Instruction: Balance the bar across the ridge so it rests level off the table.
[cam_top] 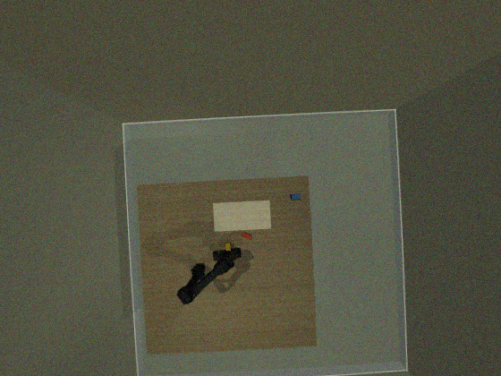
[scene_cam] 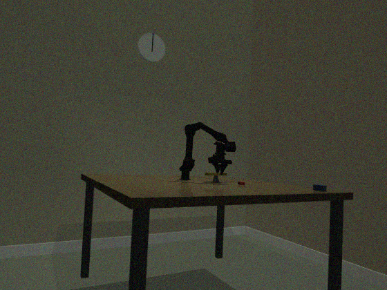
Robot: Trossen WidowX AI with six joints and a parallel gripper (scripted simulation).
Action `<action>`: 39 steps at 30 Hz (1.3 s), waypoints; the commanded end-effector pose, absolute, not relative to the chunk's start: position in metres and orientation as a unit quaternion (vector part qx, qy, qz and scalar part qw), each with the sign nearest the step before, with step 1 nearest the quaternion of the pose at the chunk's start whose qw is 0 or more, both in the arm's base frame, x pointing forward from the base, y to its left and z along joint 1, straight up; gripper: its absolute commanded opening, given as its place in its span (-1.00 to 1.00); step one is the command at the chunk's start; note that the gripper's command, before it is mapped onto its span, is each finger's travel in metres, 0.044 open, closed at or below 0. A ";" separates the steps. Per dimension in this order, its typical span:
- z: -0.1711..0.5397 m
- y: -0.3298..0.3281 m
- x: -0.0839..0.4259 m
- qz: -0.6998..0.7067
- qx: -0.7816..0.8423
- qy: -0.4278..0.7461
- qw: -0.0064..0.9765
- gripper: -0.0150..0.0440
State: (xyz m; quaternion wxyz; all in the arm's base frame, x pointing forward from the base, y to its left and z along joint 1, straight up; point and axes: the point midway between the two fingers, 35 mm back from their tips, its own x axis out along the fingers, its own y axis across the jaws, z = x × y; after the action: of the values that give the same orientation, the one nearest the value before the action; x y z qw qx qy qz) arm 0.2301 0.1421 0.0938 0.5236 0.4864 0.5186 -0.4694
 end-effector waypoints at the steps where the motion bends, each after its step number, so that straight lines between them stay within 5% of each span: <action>1: 0.094 0.142 0.230 -0.470 0.486 0.519 0.524 0.14; 3: 0.094 0.142 0.230 -0.470 0.486 0.519 0.524 0.14; 13: 0.094 0.142 0.230 -0.470 0.486 0.519 0.524 1.00; 25: 0.192 0.141 0.228 -0.469 0.487 0.518 0.524 1.00; 39: 0.194 0.141 0.228 -0.469 0.486 0.518 0.524 1.00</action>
State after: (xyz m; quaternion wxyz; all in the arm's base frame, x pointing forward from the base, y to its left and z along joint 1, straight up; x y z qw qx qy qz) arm 0.2281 0.1409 0.1929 0.5236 0.4863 0.5186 -0.4695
